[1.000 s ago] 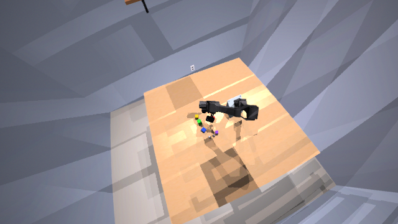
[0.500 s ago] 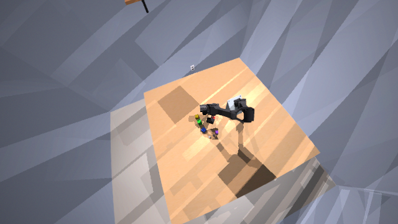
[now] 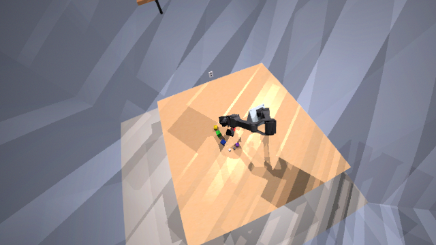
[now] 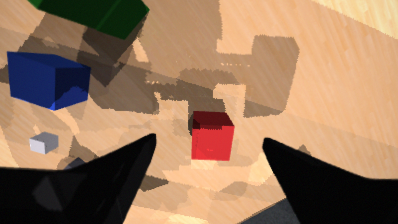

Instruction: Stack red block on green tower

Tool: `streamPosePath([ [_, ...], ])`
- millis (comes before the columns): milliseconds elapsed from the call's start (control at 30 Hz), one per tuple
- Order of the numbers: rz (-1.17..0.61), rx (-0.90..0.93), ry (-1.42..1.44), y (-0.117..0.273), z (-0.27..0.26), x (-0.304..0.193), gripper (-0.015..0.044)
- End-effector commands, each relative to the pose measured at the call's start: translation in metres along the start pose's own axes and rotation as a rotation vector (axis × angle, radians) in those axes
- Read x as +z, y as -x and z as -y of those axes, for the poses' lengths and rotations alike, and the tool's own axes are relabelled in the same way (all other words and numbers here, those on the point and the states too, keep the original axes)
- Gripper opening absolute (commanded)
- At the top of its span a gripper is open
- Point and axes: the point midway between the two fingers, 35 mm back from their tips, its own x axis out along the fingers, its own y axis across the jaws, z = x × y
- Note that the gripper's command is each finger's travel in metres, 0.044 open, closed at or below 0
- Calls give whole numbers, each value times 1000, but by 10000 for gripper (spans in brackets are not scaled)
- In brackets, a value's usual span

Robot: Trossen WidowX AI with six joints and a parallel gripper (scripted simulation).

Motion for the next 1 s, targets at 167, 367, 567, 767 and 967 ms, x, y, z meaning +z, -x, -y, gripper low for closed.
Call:
streamPosePath([
  [167,-7,3,-12,-16,2,-2,440],
  [367,-8,4,-12,-26,2,-3,440],
  [567,-9,4,-12,-28,2,-3,440],
  [767,-9,4,-12,-28,2,-3,440],
  [967,-9,4,-12,-28,2,-3,440],
])
